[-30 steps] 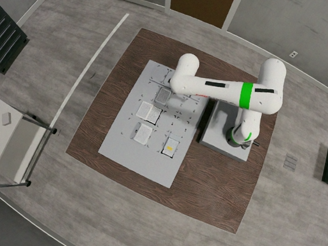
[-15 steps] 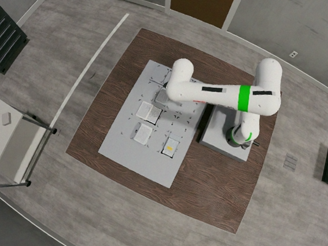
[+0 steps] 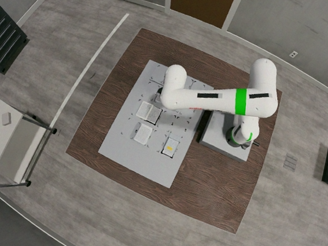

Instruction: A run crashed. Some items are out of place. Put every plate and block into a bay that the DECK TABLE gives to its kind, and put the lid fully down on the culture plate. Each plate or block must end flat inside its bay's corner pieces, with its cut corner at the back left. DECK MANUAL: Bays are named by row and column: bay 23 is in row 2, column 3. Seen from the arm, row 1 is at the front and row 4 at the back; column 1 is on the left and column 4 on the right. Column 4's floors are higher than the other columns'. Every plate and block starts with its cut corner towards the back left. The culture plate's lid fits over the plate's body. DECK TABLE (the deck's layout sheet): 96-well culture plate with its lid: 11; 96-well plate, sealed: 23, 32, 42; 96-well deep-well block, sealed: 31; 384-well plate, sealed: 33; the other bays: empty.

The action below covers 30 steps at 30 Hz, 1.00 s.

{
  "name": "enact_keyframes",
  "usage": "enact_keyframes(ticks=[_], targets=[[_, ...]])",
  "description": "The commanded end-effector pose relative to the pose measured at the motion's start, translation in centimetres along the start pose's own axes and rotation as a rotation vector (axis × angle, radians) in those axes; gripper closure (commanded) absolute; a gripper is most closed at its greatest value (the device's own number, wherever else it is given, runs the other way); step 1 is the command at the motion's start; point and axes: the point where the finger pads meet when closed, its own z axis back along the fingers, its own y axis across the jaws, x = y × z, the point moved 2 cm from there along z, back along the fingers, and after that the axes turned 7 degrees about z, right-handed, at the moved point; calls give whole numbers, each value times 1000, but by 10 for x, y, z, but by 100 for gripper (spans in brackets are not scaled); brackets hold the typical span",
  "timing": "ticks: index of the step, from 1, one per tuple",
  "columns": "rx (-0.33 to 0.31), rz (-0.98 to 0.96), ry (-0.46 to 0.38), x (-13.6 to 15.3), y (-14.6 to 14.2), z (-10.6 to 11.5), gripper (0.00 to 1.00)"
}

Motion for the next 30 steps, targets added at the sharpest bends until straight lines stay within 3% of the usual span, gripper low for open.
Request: enact_keyframes(ticks=[1,30], targets=[[-1,0,1,13,-7,1,0],[-2,0,0,108,-51,1,0]])
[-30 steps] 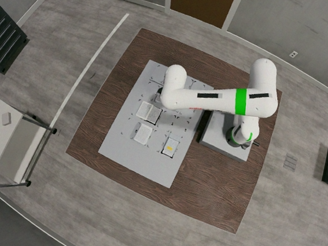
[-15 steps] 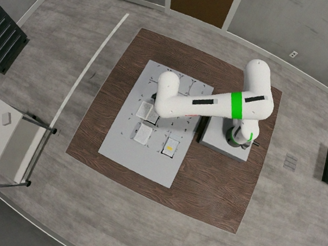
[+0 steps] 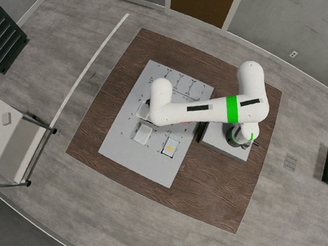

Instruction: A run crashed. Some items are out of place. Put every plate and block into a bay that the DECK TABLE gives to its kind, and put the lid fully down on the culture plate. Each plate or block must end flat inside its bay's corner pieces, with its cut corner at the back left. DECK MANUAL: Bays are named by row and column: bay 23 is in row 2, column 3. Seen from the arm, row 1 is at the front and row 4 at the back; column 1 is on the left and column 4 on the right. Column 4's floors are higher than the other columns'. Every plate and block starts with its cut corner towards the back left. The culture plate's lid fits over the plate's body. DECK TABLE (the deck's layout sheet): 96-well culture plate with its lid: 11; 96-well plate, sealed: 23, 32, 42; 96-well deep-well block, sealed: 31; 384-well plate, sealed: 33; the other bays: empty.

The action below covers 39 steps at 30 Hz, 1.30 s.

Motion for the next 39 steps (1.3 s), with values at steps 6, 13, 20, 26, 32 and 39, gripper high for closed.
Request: enact_keyframes(ticks=[6,13,20,26,32,39], targets=[[-1,0,0,26,-13,1,0],[-1,0,0,52,-25,1,0],[-1,0,0,70,-34,1,0],[-1,0,0,92,-44,1,0],[-1,0,0,113,-54,1,0],[-1,0,0,118,-56,1,0]])
